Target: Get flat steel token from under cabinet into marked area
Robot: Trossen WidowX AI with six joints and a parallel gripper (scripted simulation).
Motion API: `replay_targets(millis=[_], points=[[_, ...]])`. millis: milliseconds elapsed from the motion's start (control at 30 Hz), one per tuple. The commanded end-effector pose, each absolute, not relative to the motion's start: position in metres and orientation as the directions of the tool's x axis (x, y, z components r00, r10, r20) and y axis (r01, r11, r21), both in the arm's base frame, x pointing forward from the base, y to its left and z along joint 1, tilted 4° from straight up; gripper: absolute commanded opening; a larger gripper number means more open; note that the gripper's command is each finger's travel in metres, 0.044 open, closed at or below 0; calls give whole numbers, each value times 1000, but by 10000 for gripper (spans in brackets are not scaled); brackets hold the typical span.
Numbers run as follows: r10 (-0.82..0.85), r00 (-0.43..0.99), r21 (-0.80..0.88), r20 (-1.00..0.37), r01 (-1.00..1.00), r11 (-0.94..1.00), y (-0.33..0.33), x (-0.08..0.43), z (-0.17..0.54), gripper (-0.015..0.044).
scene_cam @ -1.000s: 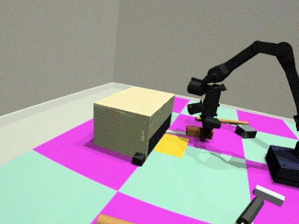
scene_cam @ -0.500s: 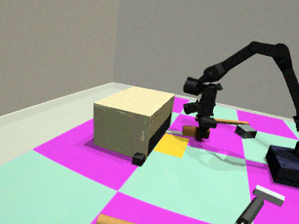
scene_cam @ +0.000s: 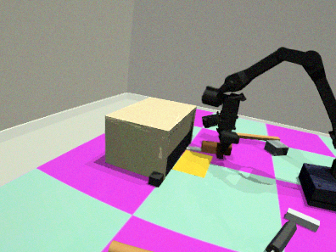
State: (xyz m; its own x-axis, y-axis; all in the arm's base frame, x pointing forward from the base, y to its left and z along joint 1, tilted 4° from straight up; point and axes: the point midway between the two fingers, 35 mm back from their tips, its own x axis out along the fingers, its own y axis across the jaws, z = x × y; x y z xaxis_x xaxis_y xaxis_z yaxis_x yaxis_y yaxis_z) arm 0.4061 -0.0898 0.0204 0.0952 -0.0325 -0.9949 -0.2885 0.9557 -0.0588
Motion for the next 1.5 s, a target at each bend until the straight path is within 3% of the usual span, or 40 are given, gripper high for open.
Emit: replay_targets(millis=[0,1467], points=[[-33,99,-60,-995,-285,957,-87,412,21,0],[-29,98,-56,-995,-285,957,-44,401,17,0]])
